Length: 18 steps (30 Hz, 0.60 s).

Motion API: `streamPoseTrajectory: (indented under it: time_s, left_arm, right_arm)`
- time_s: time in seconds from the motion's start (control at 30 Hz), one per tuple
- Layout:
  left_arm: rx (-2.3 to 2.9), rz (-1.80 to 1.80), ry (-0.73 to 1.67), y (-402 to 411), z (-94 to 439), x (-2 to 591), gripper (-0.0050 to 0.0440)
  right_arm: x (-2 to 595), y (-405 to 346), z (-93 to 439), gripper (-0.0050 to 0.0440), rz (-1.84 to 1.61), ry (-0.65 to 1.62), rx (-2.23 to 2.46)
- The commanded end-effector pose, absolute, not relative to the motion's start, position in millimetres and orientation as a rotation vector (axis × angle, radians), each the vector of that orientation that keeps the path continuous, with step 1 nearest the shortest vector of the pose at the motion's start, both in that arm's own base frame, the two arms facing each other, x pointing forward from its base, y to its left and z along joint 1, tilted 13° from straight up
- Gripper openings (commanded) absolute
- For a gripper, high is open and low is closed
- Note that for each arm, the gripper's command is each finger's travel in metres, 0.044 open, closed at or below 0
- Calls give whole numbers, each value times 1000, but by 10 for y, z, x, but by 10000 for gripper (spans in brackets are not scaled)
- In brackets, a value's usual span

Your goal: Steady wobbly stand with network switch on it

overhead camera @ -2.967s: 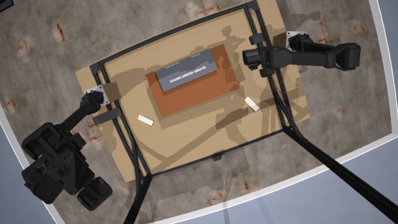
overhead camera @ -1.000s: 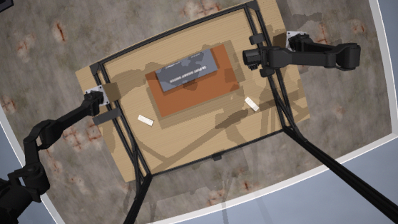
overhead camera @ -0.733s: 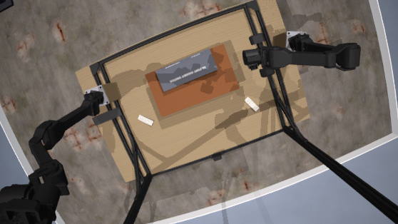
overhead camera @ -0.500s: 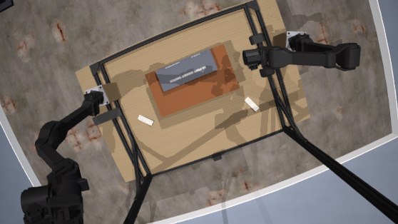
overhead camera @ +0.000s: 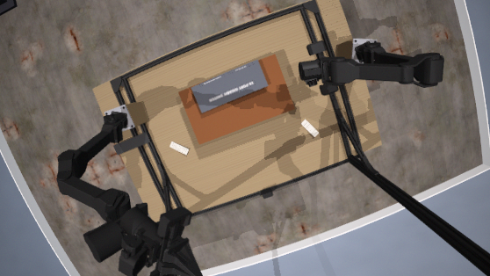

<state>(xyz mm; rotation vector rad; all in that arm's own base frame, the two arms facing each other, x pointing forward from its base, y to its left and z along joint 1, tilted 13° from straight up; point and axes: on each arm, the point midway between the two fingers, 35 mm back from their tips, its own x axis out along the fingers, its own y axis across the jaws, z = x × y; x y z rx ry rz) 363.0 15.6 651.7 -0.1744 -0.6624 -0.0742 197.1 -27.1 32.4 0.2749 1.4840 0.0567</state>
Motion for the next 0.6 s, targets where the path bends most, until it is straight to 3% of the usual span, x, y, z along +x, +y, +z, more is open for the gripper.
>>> streamPoseTrajectory:
  time_s: [0.0,0.4,0.57]
  left_arm:
    - [-180,-81,-647,142,6477,3660,0]
    - [-291,-74,-161,89,5033,4569,0]
    - [-291,-74,-161,89,5033,4569,0]
  right_arm:
    - [1971,-271,324,0,57,1484,275]
    - [1971,-271,324,0,57,1484,275]
    - [1971,-271,324,0,57,1484,275]
